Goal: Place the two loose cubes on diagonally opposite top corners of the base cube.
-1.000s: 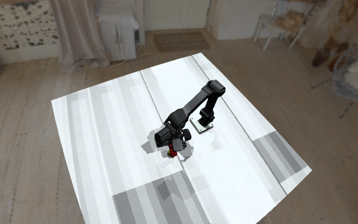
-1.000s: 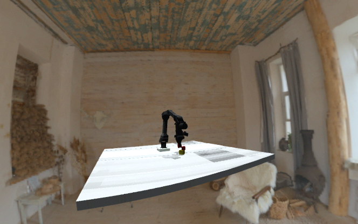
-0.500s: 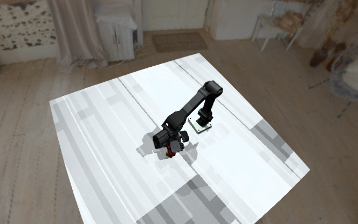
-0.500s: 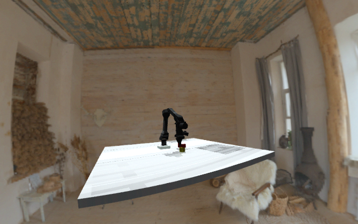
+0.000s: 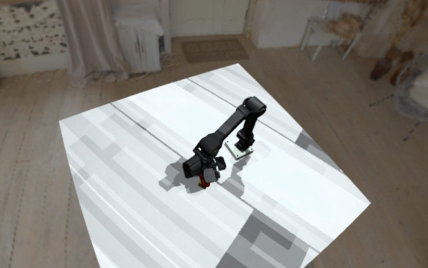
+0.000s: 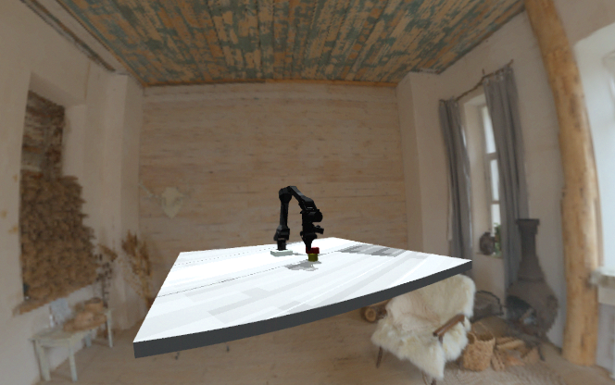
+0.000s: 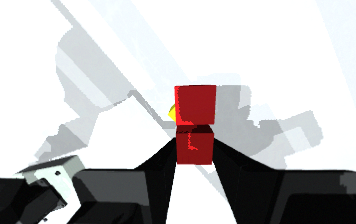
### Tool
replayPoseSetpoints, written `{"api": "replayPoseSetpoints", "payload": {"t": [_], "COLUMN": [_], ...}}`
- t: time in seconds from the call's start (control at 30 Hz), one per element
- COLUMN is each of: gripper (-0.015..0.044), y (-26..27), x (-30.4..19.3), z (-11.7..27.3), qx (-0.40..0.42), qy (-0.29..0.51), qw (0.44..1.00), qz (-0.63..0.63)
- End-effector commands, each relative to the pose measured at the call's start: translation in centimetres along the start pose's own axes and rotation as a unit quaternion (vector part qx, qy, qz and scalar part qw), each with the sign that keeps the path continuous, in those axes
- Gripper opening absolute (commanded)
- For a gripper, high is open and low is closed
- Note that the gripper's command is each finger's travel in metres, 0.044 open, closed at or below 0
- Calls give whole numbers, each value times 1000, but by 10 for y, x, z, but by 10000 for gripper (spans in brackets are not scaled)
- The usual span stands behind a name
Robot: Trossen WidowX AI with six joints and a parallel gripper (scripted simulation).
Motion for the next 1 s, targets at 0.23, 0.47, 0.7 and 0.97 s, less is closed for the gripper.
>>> {"api": "replayPoseSetpoints", "payload": {"t": [0.23,0.47,0.7,0.97], "gripper": [205,205,205,205], "y": [0,0,0,0], "x": [0,0,0,0], "z": [0,10,18,29], "qx": [1,0,0,0], "qy": [-2,0,0,0], "qw": [1000,1000,1000,1000], "qz": [-2,0,0,0]}}
Point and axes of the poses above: the point midway between the two fingers, 35 mm back from their tips, its own z axis back along the fingers, its own y axis across the jaws, x = y × z, the point moved 10 cm from there along z, back along the fingers, and after that the axes turned 12 degrees about -z, right-handed, at the moved point
